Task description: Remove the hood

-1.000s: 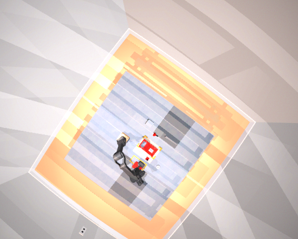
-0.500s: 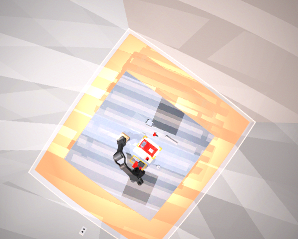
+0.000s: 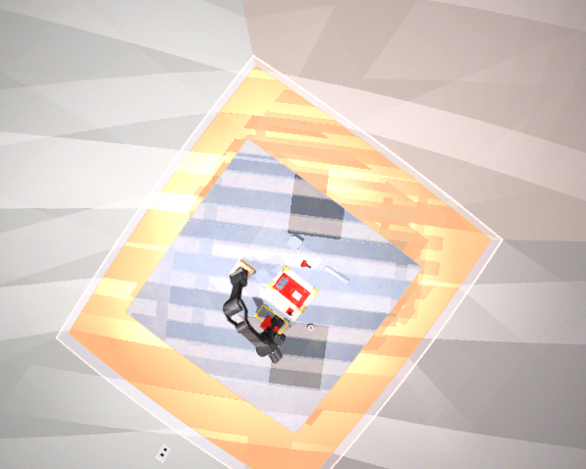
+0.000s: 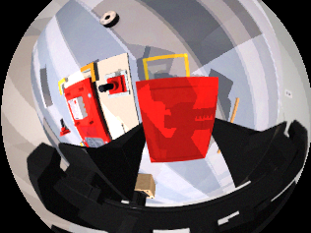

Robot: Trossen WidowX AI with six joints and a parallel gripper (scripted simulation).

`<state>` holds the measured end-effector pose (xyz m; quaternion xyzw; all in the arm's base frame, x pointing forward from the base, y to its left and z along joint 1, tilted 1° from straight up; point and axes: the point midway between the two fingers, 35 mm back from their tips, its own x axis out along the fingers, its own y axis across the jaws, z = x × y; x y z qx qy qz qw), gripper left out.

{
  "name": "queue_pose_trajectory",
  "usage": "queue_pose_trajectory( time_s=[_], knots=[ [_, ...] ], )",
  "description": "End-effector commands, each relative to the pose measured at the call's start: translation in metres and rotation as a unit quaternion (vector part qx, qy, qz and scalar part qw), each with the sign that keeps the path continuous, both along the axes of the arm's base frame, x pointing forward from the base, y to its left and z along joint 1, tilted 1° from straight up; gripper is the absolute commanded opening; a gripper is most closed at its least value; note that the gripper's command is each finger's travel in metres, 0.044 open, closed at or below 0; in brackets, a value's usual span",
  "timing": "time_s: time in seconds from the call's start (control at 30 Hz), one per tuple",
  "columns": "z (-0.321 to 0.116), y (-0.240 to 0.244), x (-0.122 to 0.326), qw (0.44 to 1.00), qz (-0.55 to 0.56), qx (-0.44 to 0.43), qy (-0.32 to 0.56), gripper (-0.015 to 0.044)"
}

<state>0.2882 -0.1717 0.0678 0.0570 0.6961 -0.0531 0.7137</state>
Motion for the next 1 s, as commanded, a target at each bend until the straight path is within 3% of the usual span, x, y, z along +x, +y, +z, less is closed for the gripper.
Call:
queue_pose_trajectory(
  time_s=[0.0, 0.97],
  knots=[
    [-0.003, 0.0, 0.0, 1.0, 0.002, -0.001, 0.002, 0.0],
    [-0.02, -0.001, 0.0, 1.0, 0.002, -0.001, 0.002, 0.0]
  ],
)
